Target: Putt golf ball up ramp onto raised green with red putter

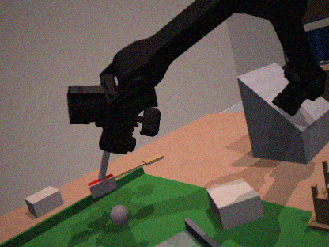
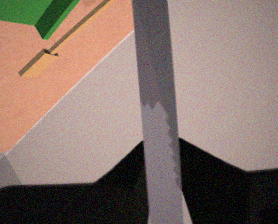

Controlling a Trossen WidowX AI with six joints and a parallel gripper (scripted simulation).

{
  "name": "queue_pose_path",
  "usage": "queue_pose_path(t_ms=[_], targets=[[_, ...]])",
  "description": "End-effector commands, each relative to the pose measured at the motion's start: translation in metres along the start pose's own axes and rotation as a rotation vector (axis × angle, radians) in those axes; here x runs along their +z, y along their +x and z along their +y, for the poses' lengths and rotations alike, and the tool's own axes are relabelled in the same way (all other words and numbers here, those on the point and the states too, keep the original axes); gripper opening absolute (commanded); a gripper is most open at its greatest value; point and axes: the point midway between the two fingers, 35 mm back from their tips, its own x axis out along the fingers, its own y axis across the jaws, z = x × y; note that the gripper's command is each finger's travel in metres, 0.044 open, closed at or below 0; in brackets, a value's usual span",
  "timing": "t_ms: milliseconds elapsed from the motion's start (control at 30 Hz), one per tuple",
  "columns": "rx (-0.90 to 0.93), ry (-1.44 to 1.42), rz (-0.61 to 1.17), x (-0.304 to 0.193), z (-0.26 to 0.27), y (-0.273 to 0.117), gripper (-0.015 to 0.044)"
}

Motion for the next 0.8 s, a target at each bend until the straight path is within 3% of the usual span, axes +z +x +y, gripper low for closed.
queue_pose_path(t_ms=[0, 767], targets=[[-0.01, 0.014, 0.008, 0.003, -0.001, 0.002, 0.0], [-0.008, 0.014, 0.006, 0.047, 0.025, 0.016, 0.0]])
